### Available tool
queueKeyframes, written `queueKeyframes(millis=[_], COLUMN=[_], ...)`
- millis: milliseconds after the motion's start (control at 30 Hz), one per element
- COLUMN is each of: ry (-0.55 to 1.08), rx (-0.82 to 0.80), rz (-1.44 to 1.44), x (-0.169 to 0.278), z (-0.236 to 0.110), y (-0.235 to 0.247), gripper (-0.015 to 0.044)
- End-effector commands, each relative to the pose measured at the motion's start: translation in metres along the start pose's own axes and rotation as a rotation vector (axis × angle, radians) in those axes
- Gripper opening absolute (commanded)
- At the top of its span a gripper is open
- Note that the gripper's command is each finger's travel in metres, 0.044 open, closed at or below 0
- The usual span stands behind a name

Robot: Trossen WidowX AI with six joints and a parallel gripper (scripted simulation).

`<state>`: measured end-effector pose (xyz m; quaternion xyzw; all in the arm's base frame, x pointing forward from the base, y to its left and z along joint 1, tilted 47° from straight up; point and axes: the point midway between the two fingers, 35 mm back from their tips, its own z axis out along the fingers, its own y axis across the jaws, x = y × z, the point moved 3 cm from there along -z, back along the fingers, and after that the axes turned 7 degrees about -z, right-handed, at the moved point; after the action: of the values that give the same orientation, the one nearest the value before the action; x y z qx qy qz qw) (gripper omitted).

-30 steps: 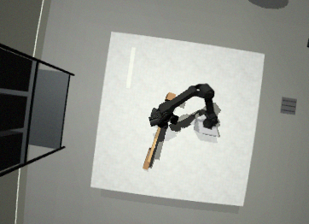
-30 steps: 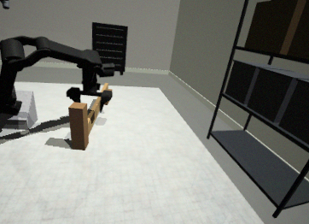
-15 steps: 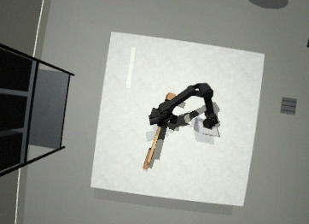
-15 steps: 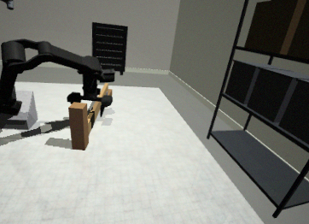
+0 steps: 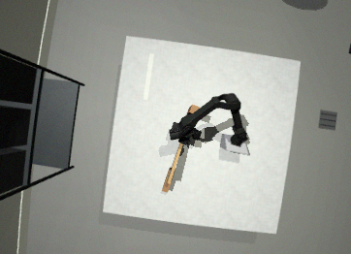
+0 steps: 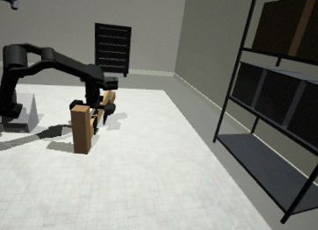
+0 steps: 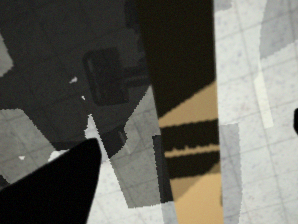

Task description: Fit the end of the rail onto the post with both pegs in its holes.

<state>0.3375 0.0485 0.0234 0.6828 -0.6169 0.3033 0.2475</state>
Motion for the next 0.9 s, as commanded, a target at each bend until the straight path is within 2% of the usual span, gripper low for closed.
queueKeyframes(millis=[0,300,800,867], ry=[0.007,0.009,0.009,0.009], rx=[-0.007,-0.007,-0.007,-0.007], rz=[-0.007,-0.006,-0.006,-0.006], x=[0.001,0.002,0.002,0.002], z=[0.01,0.021,0.021,0.021], y=[0.002,0.004,0.004,0.004], gripper=[0.044,0.044,0.0046,0.0033])
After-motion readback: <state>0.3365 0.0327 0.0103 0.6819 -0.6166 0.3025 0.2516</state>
